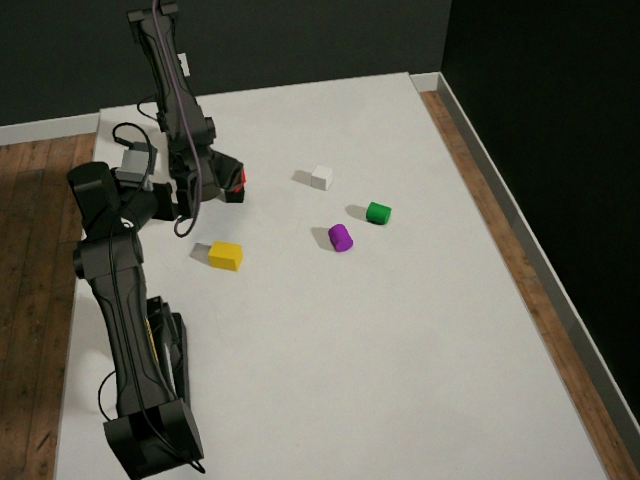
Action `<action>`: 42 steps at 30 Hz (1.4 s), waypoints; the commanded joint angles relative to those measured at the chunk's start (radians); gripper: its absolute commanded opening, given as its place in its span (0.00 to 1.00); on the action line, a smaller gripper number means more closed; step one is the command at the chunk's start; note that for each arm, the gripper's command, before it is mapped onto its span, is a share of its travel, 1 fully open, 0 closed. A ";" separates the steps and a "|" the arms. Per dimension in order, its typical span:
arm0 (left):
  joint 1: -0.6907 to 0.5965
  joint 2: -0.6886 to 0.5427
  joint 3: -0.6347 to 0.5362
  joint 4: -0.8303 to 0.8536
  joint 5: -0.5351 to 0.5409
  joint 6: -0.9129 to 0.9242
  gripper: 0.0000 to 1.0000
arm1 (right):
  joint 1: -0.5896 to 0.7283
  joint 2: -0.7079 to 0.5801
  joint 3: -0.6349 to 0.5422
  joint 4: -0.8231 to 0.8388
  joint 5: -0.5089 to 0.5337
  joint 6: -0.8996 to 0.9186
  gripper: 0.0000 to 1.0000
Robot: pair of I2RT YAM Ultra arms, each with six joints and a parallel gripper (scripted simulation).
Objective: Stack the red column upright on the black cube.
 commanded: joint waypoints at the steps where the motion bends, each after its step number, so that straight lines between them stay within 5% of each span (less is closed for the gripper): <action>1: -0.014 -0.006 0.045 -0.039 0.008 -0.014 0.64 | -0.005 -0.012 0.004 0.008 -0.001 -0.001 1.00; 3: -0.019 -0.010 0.061 -0.055 0.004 -0.019 0.64 | -0.005 -0.012 0.004 0.008 -0.001 -0.001 1.00; 6: -0.029 -0.009 0.090 -0.088 0.013 -0.029 0.98 | -0.005 -0.012 0.004 0.008 -0.001 -0.001 1.00; 7: -0.034 -0.005 0.104 -0.103 0.015 -0.034 1.00 | -0.005 -0.012 0.004 0.008 -0.001 -0.001 1.00; 14: -0.094 -0.017 0.280 -0.259 0.036 -0.081 1.00 | -0.005 -0.012 0.004 0.008 -0.001 -0.001 1.00; 22: -0.077 -0.033 0.288 -0.265 0.035 -0.079 1.00 | -0.005 -0.012 0.004 0.008 -0.001 -0.001 1.00; 35: 0.022 -0.259 0.118 -0.093 0.166 -0.353 1.00 | -0.005 -0.012 0.004 0.008 -0.001 -0.001 1.00; 42: 0.110 -0.483 -0.034 0.032 0.255 -0.548 1.00 | -0.005 -0.012 0.004 0.008 -0.001 -0.001 1.00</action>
